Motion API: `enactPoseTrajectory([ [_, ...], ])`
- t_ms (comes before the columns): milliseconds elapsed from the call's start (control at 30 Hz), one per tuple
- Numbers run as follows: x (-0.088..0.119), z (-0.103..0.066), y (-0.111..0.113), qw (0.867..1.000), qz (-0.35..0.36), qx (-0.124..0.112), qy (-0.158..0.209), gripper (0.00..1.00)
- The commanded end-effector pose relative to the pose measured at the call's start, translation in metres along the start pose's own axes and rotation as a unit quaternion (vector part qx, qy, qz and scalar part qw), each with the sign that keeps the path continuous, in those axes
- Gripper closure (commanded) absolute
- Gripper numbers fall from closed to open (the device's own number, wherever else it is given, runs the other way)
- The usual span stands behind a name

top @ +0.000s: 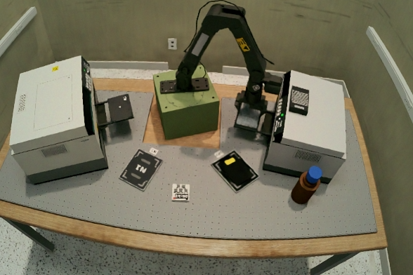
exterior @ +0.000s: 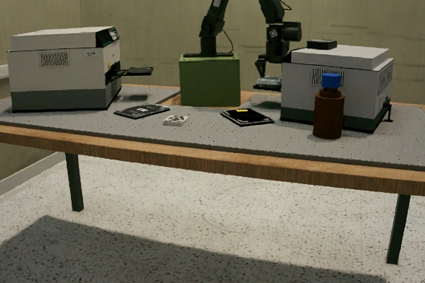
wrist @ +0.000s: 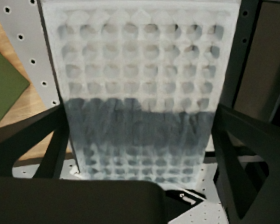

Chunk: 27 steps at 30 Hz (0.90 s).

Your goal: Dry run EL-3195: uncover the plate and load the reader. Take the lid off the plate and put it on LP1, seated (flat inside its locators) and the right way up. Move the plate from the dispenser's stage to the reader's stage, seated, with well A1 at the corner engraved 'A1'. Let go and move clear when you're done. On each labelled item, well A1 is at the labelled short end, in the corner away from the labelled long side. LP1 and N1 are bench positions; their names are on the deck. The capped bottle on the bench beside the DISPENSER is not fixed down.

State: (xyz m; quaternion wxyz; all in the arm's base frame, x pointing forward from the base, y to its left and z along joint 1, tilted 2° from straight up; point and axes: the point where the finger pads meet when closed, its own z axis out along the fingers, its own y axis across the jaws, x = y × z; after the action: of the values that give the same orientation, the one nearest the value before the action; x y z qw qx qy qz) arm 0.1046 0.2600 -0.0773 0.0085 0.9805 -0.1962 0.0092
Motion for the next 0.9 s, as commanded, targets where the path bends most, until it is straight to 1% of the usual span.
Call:
enactPoseTrajectory([
  [0, -0.0057, -0.0154, -0.0144, 1.0, -0.006, 0.022, -0.008, 0.14],
  [133, -0.0059, -0.0167, -0.014, 1.0, -0.004, 0.017, -0.008, 0.14],
  [500, -0.0006, -0.0197, -0.0136, 1.0, 0.007, 0.018, -0.008, 0.14],
  [700, -0.0034, -0.0182, -0.0061, 1.0, 0.002, 0.012, -0.008, 0.14],
  [867, -0.0046, -0.0222, -0.0112, 1.0, 0.0, 0.017, -0.008, 0.14],
])
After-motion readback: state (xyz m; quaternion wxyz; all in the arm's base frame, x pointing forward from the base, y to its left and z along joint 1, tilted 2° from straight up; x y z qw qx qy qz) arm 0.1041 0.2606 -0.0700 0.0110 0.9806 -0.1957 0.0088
